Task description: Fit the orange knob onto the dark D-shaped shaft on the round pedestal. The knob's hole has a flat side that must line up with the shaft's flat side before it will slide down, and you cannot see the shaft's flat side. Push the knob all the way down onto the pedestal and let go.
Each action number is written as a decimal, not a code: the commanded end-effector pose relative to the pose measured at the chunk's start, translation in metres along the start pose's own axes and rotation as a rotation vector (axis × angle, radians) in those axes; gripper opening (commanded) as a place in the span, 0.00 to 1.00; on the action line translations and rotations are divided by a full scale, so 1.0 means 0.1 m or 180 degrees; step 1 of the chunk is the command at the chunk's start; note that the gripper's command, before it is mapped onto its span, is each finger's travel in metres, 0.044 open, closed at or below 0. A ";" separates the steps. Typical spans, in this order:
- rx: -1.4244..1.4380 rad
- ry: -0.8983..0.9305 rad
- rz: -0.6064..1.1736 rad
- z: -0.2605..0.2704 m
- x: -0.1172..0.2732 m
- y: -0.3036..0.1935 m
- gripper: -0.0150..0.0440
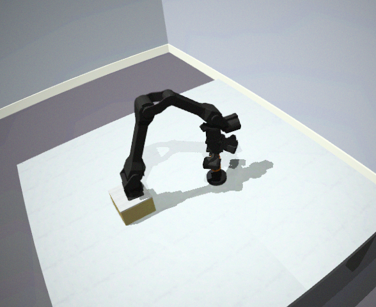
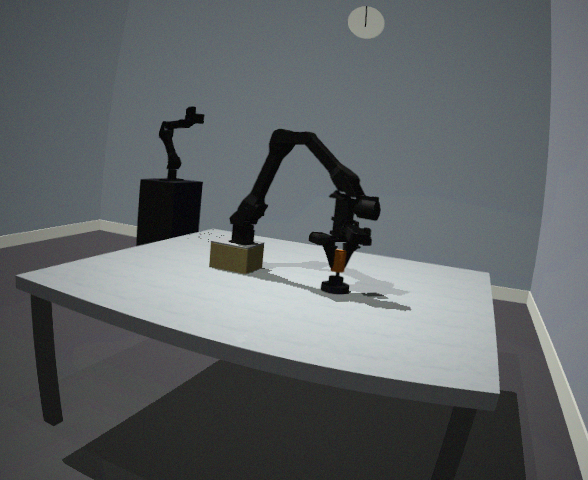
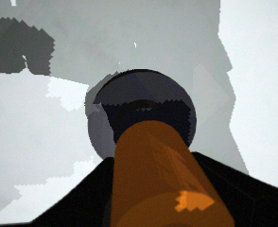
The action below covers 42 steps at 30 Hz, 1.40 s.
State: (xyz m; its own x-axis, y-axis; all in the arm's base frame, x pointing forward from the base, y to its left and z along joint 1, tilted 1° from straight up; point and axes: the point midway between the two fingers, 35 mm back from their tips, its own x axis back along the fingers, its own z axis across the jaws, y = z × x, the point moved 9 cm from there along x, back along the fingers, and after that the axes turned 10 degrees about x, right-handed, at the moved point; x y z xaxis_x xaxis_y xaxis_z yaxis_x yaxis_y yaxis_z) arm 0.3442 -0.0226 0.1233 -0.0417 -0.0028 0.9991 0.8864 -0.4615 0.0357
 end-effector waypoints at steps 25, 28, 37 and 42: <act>-0.0052 0.0005 -0.0009 -0.01 -0.02 -0.03 0.25; 0.0001 0.0005 -0.0009 -0.01 -0.02 -0.03 0.25; 0.0080 0.0005 -0.0009 -0.01 -0.03 -0.03 0.25; 0.0080 0.0005 -0.0009 -0.01 -0.03 -0.03 0.25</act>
State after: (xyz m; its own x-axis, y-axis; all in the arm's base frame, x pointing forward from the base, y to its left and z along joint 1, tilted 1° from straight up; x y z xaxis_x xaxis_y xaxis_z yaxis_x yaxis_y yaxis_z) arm 0.3415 -0.0222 0.1207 -0.0481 -0.0024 0.9988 0.8930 -0.4481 0.0419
